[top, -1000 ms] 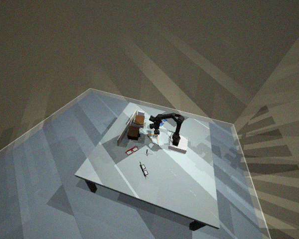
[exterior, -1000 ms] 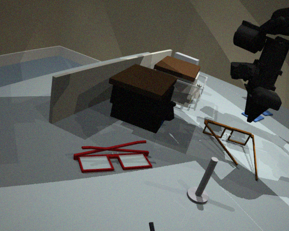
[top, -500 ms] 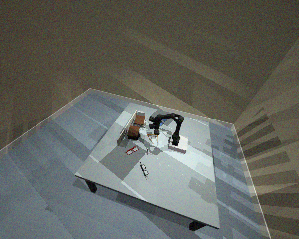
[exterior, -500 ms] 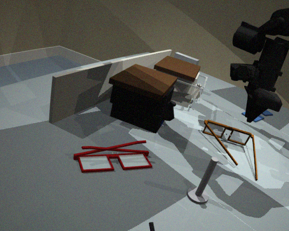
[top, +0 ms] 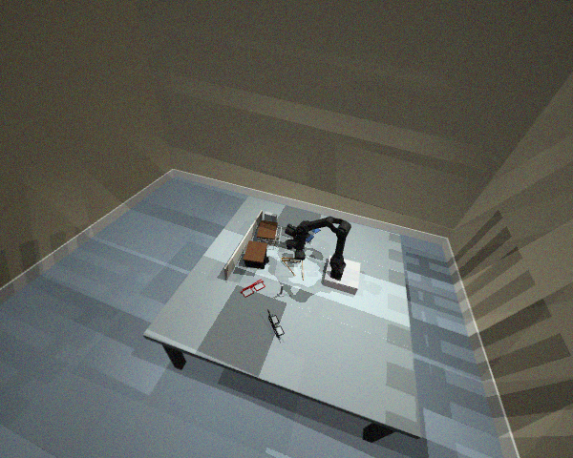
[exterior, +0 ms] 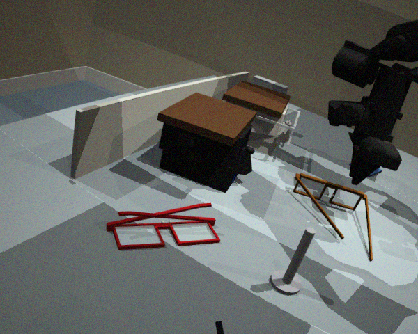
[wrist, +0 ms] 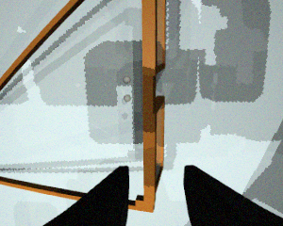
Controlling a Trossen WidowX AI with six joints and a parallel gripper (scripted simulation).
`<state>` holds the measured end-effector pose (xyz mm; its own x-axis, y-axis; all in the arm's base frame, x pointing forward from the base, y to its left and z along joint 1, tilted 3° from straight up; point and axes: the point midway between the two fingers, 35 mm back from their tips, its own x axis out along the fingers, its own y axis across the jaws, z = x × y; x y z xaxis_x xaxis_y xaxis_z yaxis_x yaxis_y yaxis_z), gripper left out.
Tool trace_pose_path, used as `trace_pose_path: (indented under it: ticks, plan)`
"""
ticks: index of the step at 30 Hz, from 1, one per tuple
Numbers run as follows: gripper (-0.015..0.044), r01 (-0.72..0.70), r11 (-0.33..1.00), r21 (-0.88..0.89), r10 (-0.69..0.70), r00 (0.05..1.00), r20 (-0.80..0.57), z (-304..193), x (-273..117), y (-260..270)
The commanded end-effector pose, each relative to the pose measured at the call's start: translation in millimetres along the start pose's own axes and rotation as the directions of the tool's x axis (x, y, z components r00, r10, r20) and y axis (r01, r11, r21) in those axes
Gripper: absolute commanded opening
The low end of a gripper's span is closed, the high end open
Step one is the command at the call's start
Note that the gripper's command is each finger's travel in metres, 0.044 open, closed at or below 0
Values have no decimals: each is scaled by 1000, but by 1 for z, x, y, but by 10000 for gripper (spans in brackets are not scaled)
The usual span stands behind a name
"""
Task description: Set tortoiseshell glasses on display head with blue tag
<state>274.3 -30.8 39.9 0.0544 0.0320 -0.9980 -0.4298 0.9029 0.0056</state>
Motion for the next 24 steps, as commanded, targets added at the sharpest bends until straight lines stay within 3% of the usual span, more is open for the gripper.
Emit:
trace_pose_path:
  ticks: [1, 24]
  plan:
    - [120, -6, 1000, -3, 6, 1000, -3, -1, 9, 1]
    - [120, -6, 1000, -3, 6, 1000, -4, -3, 43, -1]
